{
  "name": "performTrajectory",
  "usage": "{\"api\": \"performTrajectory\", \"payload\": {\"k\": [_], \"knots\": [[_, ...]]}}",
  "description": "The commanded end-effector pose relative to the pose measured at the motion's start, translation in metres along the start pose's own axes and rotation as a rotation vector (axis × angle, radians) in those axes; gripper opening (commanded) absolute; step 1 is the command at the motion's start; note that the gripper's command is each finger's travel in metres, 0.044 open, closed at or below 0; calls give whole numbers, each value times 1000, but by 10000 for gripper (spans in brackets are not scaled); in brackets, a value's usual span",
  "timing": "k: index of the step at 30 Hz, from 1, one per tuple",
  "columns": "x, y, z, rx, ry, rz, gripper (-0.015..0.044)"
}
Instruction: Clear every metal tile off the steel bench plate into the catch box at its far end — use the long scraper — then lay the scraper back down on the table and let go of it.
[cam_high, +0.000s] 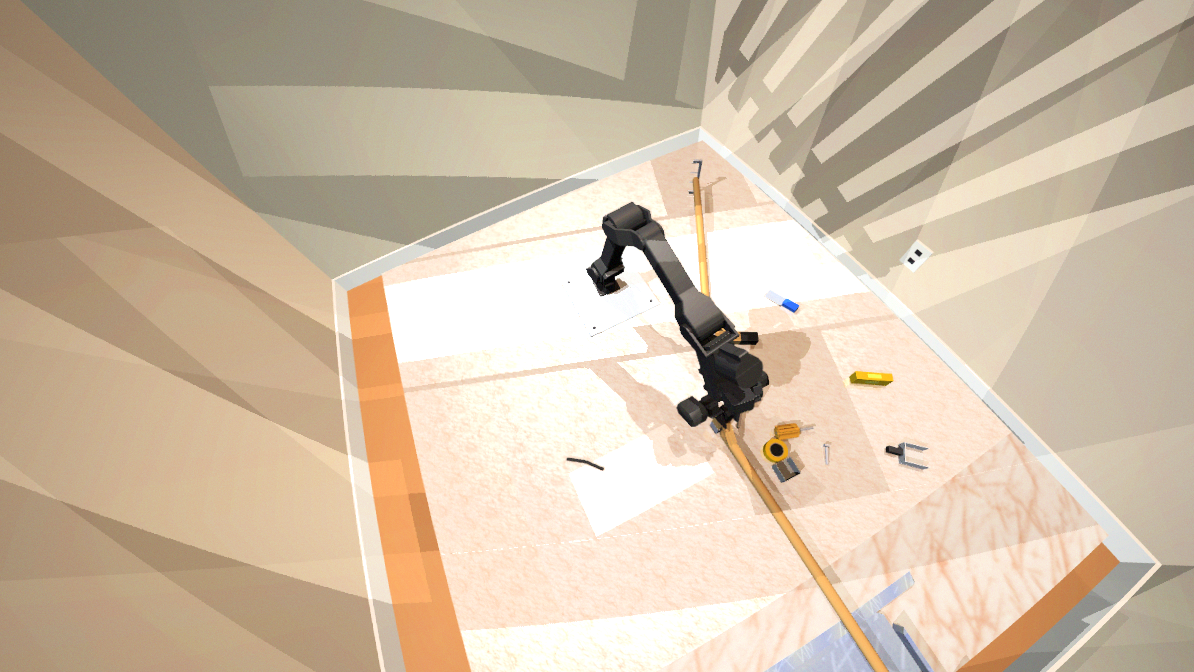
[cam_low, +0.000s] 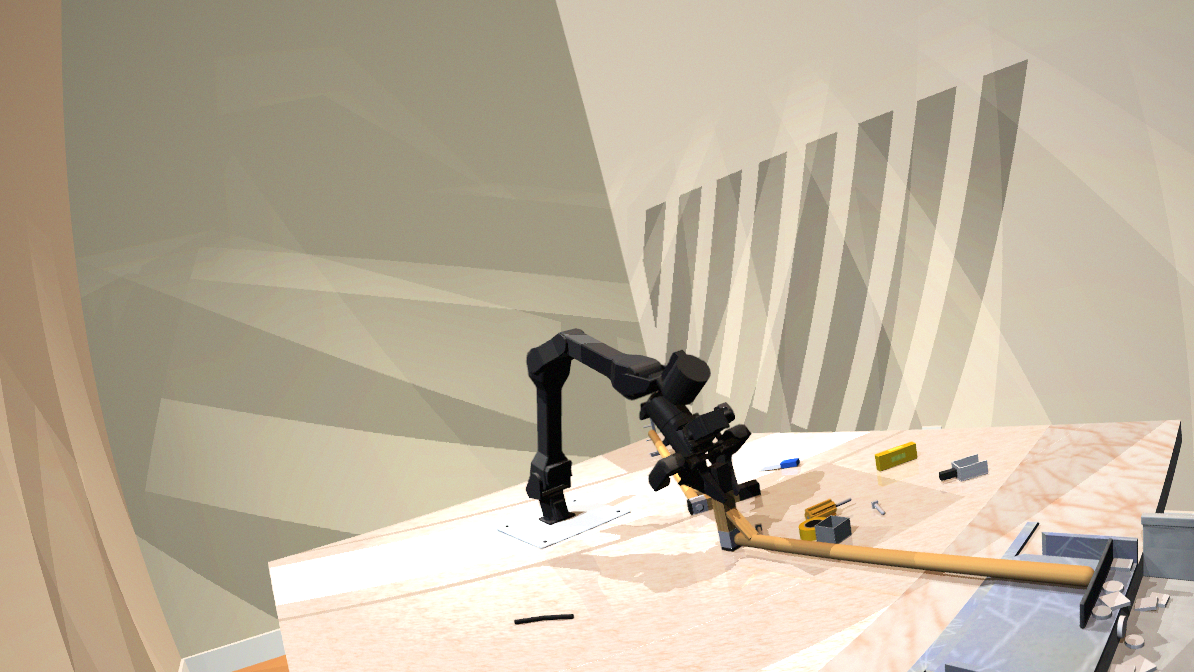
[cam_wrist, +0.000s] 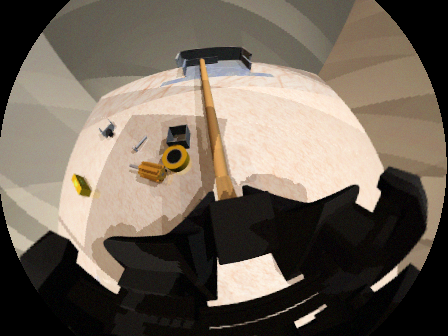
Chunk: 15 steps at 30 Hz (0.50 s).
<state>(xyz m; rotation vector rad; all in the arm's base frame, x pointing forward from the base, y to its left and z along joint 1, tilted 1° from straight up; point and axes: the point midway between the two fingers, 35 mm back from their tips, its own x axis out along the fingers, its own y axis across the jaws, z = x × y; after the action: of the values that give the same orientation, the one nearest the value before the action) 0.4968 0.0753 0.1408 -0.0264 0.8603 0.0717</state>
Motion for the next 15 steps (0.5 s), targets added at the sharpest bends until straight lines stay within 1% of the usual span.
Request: {"api": "performTrajectory", "payload": {"k": [1, 15], "knots": [[1, 0, 10, -4, -16, 5, 0], [15, -2, 24, -4, -18, 5, 0]]}}
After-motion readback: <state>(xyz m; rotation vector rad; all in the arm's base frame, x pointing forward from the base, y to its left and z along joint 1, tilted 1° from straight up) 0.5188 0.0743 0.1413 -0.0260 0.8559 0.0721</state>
